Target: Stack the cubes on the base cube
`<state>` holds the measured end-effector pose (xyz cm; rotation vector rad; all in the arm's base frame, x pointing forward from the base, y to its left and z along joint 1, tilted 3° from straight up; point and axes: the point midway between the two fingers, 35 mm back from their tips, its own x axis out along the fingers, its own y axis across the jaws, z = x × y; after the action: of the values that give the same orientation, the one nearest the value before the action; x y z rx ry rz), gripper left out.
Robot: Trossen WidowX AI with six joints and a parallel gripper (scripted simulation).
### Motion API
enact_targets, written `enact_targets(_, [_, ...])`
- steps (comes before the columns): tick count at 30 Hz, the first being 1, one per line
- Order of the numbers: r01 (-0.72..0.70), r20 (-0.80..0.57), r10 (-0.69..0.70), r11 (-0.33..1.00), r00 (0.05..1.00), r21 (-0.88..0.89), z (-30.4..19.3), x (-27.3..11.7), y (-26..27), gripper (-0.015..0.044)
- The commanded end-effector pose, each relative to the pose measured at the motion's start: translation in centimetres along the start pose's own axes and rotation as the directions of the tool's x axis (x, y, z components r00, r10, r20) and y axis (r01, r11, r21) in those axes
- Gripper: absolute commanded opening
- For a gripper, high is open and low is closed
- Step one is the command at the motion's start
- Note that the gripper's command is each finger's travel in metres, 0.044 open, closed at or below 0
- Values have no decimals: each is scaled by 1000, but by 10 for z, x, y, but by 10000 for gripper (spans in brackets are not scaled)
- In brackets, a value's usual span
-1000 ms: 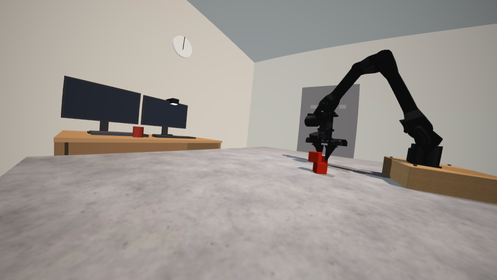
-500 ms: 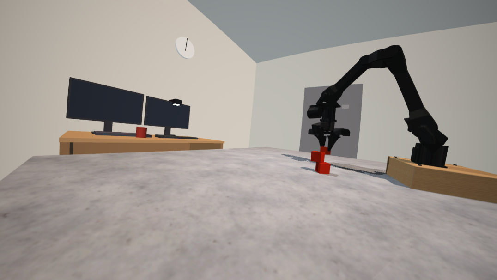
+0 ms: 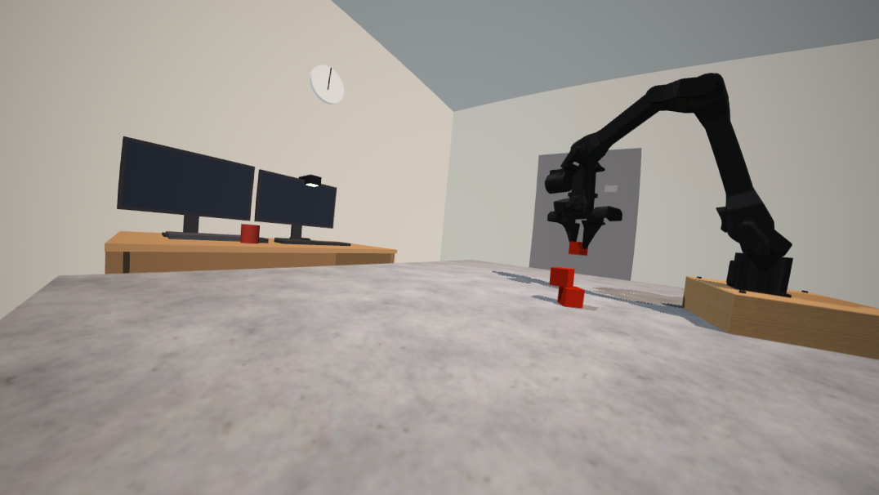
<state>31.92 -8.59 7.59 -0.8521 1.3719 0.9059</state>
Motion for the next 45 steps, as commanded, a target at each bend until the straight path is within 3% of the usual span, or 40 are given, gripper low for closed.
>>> enact_targets(1, [8, -1, -8, 1000, 1000, -5, 0, -16, 1, 105])
enact_targets(6, [8, -1, -8, 1000, 1000, 7, 2, -18, 2, 105])
enact_targets(23, [7, 3, -8, 954, 1000, 300, 52, -15, 25, 105])
enact_targets(45, [-1, 8, -5, 769, 1000, 640, 109, -11, 66, 105])
